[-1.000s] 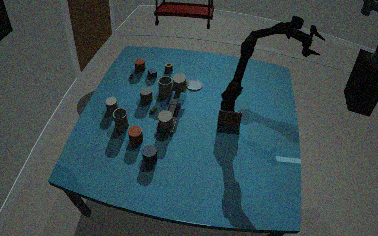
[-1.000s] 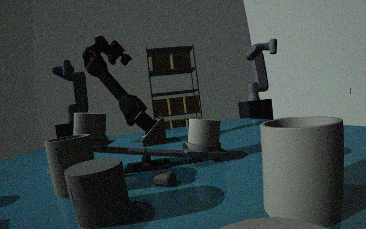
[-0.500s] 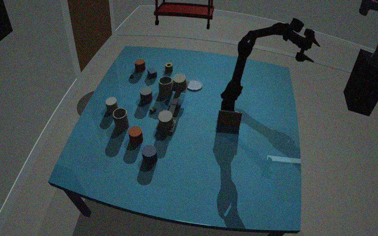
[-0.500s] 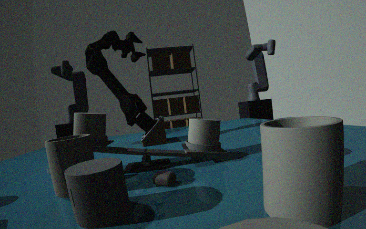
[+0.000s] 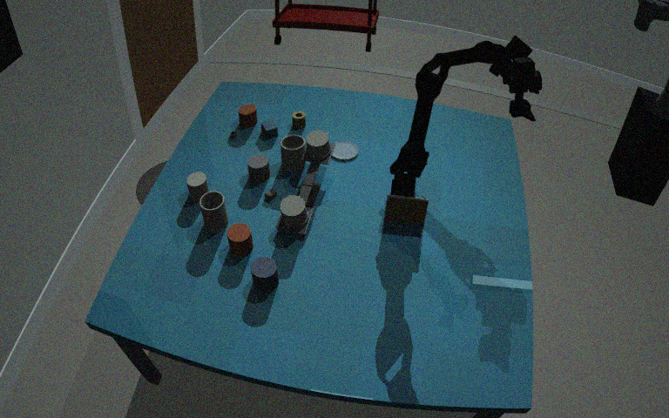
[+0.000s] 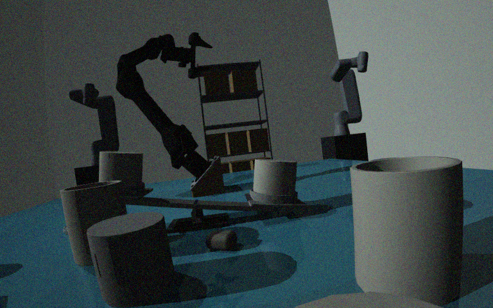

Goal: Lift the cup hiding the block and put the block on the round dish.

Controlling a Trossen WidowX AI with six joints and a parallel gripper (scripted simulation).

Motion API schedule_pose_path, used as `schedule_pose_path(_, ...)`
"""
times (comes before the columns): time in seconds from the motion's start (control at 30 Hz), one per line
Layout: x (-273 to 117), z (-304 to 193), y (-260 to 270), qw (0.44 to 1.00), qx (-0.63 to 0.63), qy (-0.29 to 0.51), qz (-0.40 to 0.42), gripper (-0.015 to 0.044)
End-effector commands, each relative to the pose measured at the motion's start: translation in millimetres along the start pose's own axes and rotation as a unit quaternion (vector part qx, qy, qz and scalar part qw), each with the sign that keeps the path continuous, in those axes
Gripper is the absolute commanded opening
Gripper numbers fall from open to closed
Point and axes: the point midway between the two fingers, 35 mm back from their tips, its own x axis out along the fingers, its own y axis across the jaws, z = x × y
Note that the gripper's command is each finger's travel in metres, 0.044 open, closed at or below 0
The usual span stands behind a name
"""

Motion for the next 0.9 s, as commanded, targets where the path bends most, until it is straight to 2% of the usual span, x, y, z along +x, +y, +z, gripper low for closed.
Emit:
schedule_pose_path(0.0, 5.7, -28.1, -2.2, 0.998, 0.051, 0.041, 0.000, 0.0440)
schedule_pose_path(0.43, 16.9, -124.9, 0.7, 0.958, 0.221, 0.181, -0.013, 0.0440)
schedule_pose_path(0.87, 8.2, -218.6, 15.4, 0.872, 0.374, 0.311, -0.055, 0.0440)
